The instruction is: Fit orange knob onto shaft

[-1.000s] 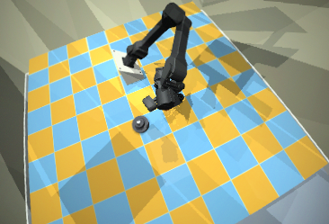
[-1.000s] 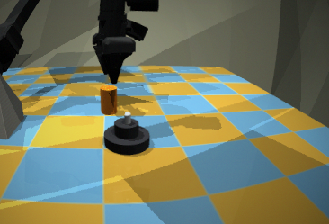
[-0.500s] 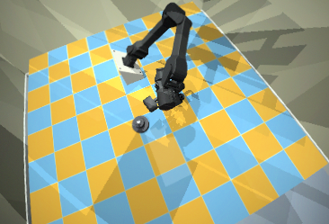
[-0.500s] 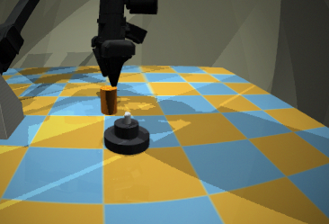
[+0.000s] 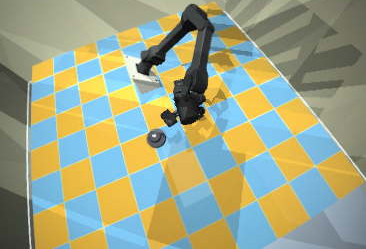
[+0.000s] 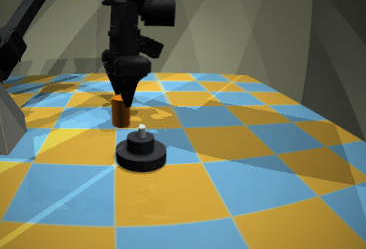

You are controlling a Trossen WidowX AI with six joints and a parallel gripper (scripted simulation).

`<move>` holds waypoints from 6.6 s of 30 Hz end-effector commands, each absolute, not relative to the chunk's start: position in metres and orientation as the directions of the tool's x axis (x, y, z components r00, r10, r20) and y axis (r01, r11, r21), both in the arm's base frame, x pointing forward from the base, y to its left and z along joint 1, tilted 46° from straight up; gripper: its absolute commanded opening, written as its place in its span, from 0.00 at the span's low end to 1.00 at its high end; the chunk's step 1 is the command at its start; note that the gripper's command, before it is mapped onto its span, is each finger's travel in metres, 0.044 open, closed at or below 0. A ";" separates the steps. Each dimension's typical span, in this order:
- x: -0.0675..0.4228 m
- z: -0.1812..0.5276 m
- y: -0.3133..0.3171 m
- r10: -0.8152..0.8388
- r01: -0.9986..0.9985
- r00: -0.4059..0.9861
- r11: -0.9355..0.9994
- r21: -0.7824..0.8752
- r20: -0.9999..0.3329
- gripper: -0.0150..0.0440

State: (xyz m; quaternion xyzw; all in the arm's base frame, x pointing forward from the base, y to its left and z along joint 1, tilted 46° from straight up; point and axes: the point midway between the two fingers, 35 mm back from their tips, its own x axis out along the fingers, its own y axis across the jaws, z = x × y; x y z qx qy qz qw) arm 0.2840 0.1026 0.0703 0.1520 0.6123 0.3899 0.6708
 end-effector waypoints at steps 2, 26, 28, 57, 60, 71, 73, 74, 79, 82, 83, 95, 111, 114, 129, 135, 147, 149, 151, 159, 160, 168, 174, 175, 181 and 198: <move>0.281 0.062 0.110 0.711 -0.326 -0.064 0.648 0.688 -0.700 1.00; 0.277 0.039 0.135 0.715 -0.324 -0.062 0.646 0.691 -0.697 0.96; 0.277 0.039 0.135 0.715 -0.324 -0.062 0.646 0.691 -0.697 0.87; 0.288 0.064 0.104 0.705 -0.324 -0.059 0.656 0.682 -0.707 0.25; 0.290 0.070 0.098 0.704 -0.324 -0.058 0.657 0.680 -0.708 0.25; 0.295 0.093 0.072 0.702 -0.326 -0.056 0.659 0.678 -0.710 0.25; 0.296 0.097 0.067 0.703 -0.326 -0.056 0.659 0.678 -0.709 0.25; 0.296 0.100 0.065 0.703 -0.326 -0.057 0.658 0.679 -0.709 0.25; 0.297 0.110 0.053 0.704 -0.325 -0.059 0.657 0.681 -0.708 0.25; 0.297 0.117 0.046 0.706 -0.324 -0.060 0.655 0.682 -0.706 0.25; 0.298 0.120 0.044 0.706 -0.324 -0.060 0.655 0.683 -0.706 0.25; 0.302 0.123 0.028 0.709 -0.324 -0.062 0.651 0.686 -0.702 0.25; 0.319 0.079 0.006 0.707 -0.325 -0.060 0.654 0.683 -0.705 0.25; 0.321 0.071 0.002 0.706 -0.325 -0.060 0.654 0.683 -0.705 0.25; 0.329 0.026 -0.017 0.706 -0.326 -0.059 0.655 0.682 -0.706 0.25; 0.330 0.008 -0.024 0.706 -0.327 -0.059 0.655 0.682 -0.706 0.25; 0.331 -0.007 -0.030 0.706 -0.369 -0.059 0.642 0.673 -0.706 0.25; 0.331 -0.007 -0.030 0.706 -0.406 -0.059 0.629 0.663 -0.706 0.25; 0.331 -0.008 -0.030 0.706 -0.449 -0.059 0.613 0.650 -0.706 0.25; 0.331 -0.011 -0.033 0.706 -0.628 -0.059 0.524 0.576 -0.706 0.25; 0.331 -0.011 -0.033 0.706 -0.647 -0.059 0.512 0.566 -0.706 0.25; 0.330 -0.011 -0.034 0.706 -0.776 -0.059 0.413 0.477 -0.706 0.25; 0.330 -0.010 -0.033 0.706 -0.827 -0.059 0.362 0.431 -0.706 0.25; 0.330 -0.010 -0.033 0.706 -0.827 -0.059 0.362 0.431 -0.706 0.25; 0.330 -0.015 -0.026 0.706 -0.827 -0.059 0.362 0.431 -0.706 0.25; 0.330 -0.025 -0.013 0.707 -0.831 -0.059 0.356 0.427 -0.705 0.25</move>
